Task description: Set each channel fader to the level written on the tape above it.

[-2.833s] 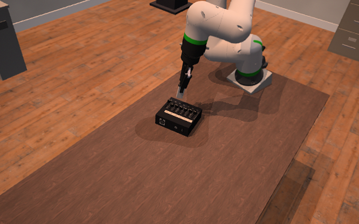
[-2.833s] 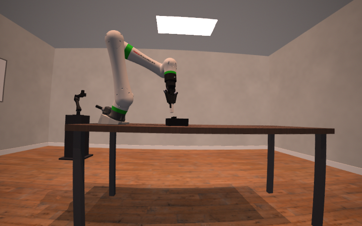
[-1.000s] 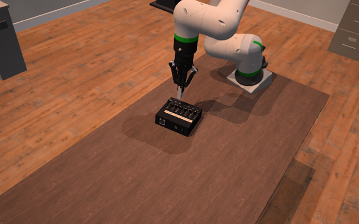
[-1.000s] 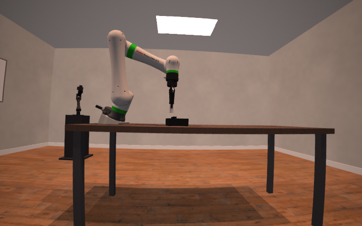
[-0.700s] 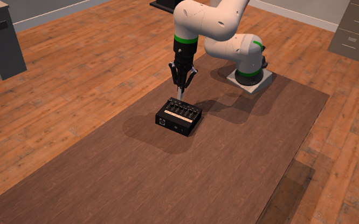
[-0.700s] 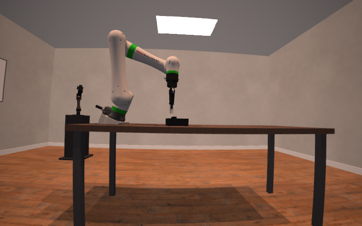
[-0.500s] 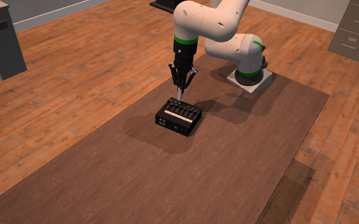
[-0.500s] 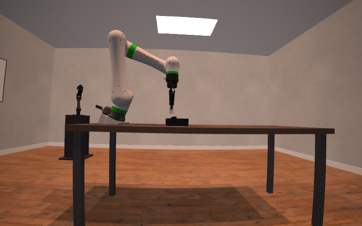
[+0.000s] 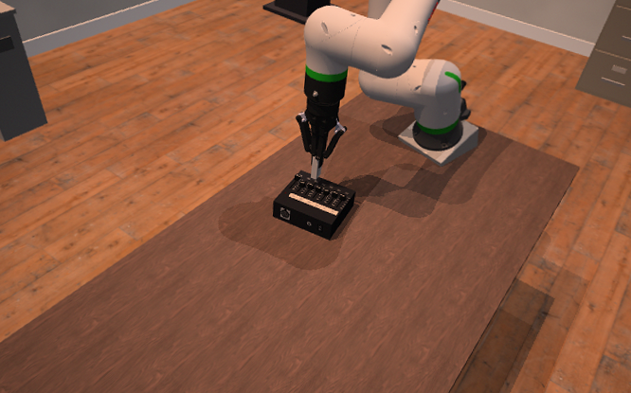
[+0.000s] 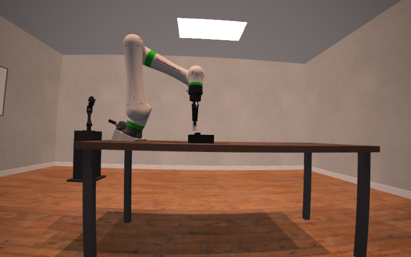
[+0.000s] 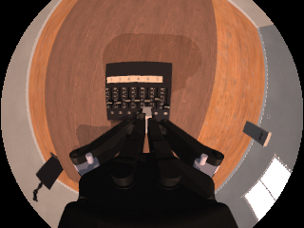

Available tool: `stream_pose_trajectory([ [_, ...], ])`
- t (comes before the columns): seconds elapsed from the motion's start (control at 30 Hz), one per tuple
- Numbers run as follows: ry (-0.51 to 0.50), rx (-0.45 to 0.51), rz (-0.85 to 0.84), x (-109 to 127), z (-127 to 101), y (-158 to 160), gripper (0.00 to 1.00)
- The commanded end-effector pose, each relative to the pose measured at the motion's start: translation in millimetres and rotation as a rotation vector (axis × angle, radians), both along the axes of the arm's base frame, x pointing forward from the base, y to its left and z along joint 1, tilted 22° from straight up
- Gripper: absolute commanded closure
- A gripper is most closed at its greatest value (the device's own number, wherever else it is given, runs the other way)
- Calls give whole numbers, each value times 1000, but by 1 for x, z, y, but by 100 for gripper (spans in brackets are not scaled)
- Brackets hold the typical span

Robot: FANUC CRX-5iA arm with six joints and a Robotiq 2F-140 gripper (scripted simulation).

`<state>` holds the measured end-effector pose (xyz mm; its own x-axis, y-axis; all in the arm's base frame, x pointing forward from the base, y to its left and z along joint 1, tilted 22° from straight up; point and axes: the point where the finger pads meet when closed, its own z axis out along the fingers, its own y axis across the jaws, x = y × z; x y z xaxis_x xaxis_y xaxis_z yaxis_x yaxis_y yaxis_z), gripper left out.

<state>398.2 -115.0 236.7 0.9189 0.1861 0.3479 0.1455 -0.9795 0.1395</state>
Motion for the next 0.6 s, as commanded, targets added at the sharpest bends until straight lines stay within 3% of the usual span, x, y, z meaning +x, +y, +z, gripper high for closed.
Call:
stream_pose_trajectory([
  [0.0,0,0,0,1,-2,0,100],
  [0.57,0,0,0,2,-5,-1,100],
])
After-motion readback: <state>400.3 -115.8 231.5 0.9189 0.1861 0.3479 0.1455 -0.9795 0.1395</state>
